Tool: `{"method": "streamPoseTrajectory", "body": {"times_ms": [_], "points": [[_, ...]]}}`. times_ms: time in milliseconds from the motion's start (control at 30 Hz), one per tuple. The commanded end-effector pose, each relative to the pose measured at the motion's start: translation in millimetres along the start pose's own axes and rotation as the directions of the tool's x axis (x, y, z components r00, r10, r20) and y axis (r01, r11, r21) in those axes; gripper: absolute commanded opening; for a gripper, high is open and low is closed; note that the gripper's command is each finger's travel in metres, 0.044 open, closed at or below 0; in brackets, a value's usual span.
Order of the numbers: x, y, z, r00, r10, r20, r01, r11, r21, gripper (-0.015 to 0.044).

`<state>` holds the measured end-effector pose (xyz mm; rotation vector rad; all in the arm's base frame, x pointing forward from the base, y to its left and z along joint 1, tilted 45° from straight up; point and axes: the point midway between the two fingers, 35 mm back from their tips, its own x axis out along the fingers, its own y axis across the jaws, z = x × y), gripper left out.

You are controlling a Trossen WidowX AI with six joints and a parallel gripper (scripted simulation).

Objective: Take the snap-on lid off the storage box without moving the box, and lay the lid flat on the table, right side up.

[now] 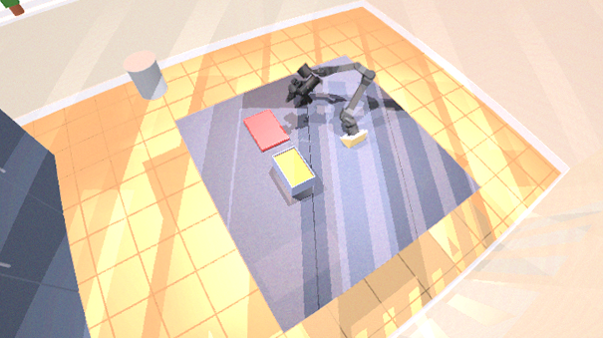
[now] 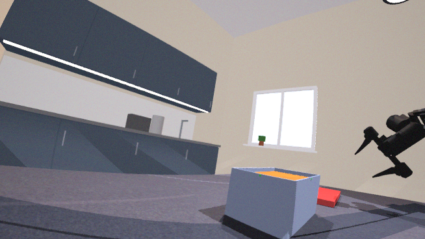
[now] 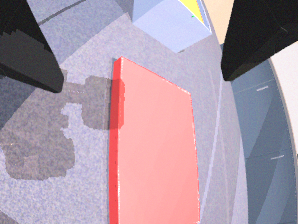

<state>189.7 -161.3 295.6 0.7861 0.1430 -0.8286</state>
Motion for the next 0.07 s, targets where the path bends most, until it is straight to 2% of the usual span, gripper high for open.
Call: {"method": "streamPoseTrajectory", "body": {"times_ms": [0,33], "points": [[-0.2,-0.2,0.8,1.0,-0.001,0.005,0.001,1.0,0.004,0.044],[-0.2,-0.2,0.8,1.0,-0.001,0.005,0.001,1.0,0.004,0.044]]}}
